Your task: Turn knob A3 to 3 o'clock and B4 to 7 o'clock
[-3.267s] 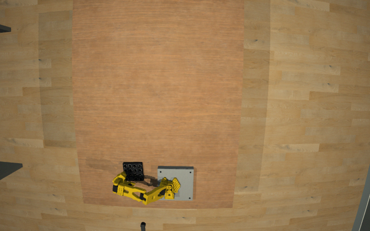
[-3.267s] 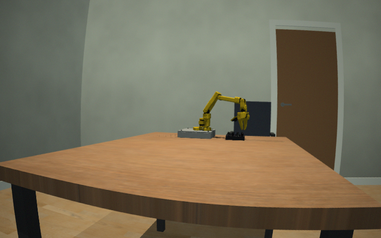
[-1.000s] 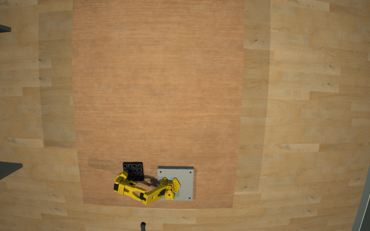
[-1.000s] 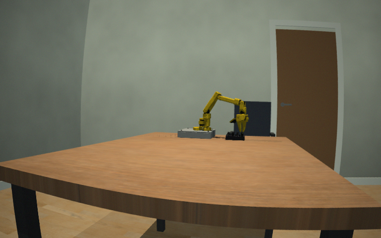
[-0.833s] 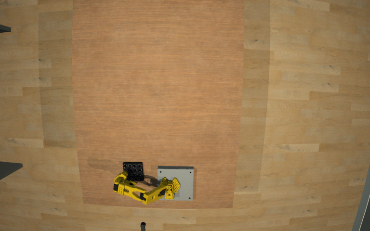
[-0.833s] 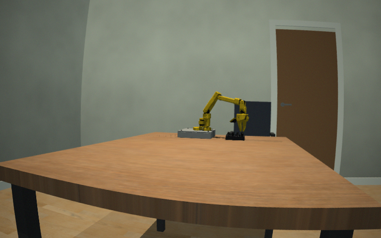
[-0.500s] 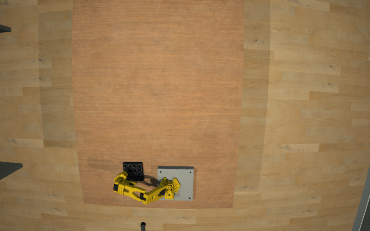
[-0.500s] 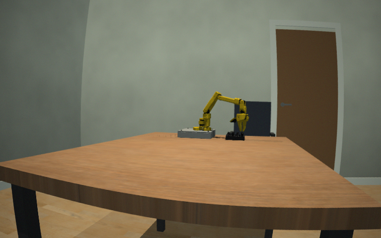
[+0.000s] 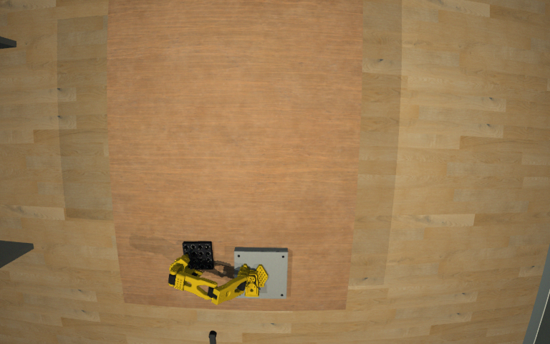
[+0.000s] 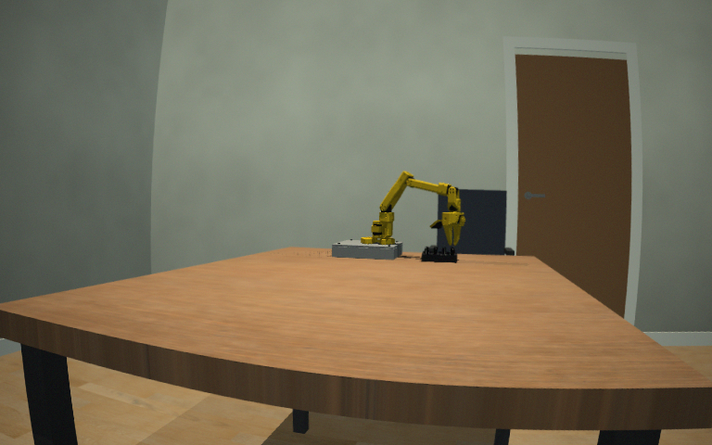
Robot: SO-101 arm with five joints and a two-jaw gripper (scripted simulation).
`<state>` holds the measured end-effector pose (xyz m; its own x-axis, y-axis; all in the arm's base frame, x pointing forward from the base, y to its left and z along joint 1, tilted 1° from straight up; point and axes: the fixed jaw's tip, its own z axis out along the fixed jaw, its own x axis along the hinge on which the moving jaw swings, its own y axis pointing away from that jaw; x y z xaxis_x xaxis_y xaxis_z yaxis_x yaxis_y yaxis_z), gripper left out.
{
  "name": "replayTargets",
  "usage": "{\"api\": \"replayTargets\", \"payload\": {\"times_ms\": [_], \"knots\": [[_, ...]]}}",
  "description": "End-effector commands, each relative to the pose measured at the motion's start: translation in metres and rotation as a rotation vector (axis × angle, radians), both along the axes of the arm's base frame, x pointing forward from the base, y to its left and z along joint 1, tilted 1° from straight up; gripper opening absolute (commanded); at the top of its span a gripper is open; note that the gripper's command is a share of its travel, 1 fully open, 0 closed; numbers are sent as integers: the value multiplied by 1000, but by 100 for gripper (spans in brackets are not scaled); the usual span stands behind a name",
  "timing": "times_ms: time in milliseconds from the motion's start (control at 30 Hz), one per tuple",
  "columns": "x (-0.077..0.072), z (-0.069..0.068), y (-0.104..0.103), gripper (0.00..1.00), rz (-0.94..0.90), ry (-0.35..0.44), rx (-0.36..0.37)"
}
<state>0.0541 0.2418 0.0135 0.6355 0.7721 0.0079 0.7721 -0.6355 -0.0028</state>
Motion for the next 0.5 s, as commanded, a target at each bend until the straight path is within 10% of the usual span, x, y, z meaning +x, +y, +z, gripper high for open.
{"api": "replayTargets", "payload": {"times_ms": [0,467], "knots": [[1,0,0,10,-1,2,-5],[1,-1,1,10,-1,2,-5]]}}
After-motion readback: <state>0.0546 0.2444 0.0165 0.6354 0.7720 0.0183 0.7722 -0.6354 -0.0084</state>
